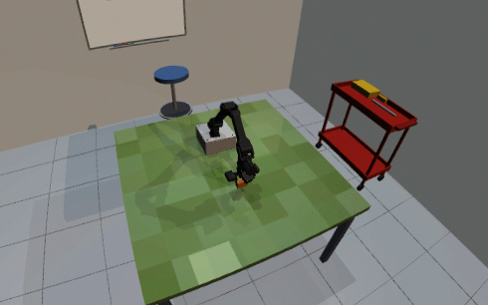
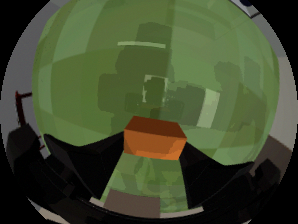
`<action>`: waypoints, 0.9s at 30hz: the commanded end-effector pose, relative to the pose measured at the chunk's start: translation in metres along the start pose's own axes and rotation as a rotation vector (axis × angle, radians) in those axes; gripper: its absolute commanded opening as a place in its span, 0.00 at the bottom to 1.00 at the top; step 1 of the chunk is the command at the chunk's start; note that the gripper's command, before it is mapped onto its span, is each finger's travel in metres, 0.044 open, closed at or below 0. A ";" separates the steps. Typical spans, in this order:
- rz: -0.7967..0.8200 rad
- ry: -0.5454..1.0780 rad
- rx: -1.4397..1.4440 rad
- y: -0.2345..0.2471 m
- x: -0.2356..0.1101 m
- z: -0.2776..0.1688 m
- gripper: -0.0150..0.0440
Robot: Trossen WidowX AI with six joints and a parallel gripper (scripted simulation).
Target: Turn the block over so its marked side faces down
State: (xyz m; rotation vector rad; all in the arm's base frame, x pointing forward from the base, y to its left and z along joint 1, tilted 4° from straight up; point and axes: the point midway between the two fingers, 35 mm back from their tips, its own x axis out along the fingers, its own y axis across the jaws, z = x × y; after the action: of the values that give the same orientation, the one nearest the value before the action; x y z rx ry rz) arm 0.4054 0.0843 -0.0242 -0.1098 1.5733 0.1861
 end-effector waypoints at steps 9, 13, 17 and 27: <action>-0.001 -0.122 0.001 0.000 0.004 0.004 0.25; -0.001 -0.179 0.001 0.000 0.007 0.005 0.25; -0.002 -0.236 0.001 0.000 0.010 0.005 0.25; -0.002 -0.378 0.003 0.000 0.012 0.003 0.25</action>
State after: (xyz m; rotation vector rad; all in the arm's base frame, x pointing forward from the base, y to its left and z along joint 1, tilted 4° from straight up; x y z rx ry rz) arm 0.4084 0.0857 -0.0387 -0.0769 1.2516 0.1955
